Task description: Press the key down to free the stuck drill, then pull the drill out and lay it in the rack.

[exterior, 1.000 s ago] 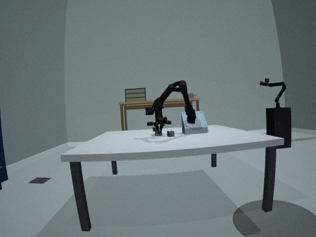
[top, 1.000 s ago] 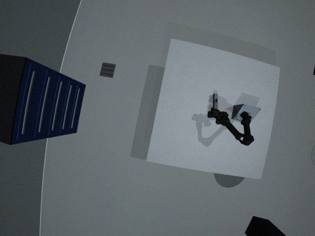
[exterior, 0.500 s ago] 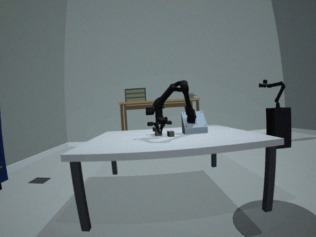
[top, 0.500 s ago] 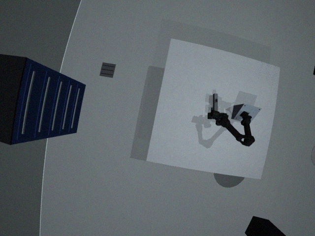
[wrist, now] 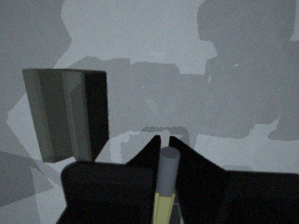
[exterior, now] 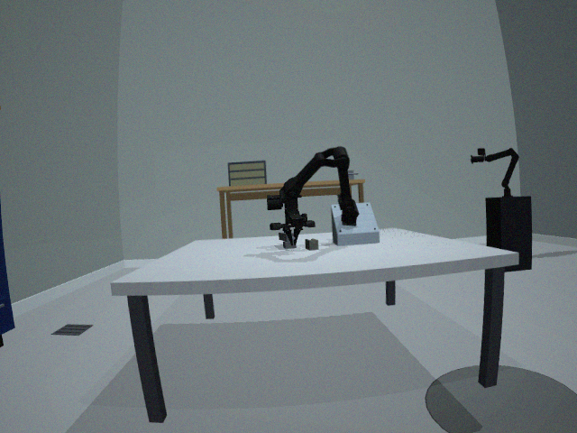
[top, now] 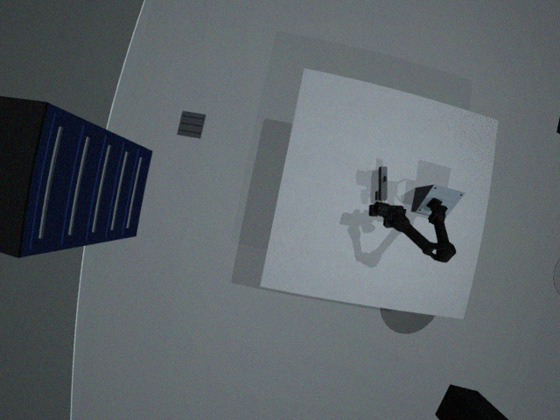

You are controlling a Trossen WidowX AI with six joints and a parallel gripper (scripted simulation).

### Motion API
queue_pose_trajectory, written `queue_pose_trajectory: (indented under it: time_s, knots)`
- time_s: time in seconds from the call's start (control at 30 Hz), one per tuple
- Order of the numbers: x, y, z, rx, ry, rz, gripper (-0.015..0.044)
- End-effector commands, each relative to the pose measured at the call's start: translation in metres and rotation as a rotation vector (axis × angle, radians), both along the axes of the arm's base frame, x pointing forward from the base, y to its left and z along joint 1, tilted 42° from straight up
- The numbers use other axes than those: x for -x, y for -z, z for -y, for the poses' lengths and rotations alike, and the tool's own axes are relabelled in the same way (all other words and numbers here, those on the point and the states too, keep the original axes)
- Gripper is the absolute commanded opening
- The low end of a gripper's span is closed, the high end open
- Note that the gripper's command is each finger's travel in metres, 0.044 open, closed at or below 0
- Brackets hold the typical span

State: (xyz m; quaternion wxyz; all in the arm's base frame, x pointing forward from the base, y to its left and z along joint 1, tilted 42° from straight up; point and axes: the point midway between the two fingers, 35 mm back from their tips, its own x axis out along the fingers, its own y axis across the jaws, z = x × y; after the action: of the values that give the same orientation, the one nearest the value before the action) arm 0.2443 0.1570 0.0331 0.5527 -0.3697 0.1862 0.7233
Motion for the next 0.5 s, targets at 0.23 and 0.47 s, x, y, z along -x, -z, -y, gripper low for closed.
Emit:
queue_pose_trajectory:
  time_s: [0.23,0.47]
  knots:
    - [0.0012,-0.0029,-0.0026,0.0,0.001,0.0,0.0131]
    - [0.0011,-0.0022,-0.0023,-0.001,0.002,-0.001,0.0315]
